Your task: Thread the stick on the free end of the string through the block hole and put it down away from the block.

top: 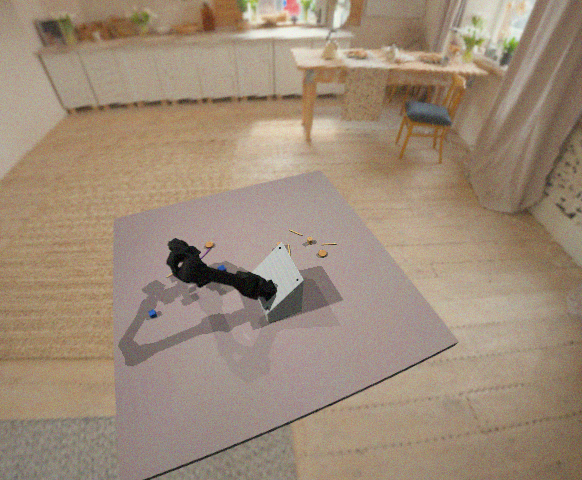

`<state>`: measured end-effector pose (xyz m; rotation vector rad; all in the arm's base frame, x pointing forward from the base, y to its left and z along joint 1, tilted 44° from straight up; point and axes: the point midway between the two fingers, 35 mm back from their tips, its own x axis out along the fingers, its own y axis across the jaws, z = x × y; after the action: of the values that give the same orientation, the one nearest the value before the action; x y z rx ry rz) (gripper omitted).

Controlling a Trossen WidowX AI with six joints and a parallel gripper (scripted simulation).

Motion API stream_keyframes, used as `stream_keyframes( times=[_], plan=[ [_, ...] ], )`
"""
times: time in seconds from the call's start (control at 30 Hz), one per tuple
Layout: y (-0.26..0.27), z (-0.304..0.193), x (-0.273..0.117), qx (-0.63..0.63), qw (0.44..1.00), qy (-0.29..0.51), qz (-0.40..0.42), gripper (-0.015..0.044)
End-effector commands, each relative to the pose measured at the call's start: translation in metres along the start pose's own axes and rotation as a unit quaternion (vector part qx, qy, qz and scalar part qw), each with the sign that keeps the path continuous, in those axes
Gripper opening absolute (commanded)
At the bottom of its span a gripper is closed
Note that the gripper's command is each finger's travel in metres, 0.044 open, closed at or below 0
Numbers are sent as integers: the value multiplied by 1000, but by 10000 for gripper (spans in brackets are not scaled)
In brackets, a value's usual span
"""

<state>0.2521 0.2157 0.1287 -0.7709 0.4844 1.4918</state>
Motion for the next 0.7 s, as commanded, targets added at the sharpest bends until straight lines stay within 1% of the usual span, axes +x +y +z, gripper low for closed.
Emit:
stream_keyframes(
  times=[0.0,0.43,0.67],
  plan=[
    [1,-6,1,0,1000,-2,2,0],
    [3,-22,1,0,1000,-4,1,0],
    [3,-23,2,0,1000,-4,1,0]
  ],
)
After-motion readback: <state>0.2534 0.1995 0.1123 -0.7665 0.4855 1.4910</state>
